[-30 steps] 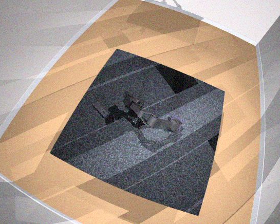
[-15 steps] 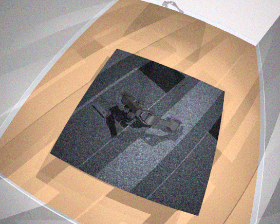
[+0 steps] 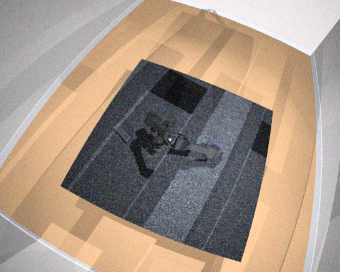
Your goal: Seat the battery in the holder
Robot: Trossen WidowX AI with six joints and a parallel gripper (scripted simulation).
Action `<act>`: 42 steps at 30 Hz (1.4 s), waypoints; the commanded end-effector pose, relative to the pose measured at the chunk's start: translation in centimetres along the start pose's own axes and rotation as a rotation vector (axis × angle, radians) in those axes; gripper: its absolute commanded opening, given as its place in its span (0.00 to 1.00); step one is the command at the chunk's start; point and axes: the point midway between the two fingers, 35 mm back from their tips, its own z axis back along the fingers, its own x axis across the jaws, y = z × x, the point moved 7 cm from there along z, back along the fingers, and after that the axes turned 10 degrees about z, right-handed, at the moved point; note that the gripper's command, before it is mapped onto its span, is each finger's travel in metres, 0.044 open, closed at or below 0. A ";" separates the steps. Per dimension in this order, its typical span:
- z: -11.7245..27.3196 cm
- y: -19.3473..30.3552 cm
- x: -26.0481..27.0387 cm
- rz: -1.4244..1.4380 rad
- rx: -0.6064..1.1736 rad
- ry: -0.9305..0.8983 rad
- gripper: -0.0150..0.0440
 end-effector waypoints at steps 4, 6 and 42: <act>-0.2 -0.5 -0.2 -0.001 0.033 -0.006 0.38; -0.2 -0.6 -0.2 -0.001 0.032 -0.006 0.38; 0.7 -2.5 0.2 0.038 0.006 0.057 0.38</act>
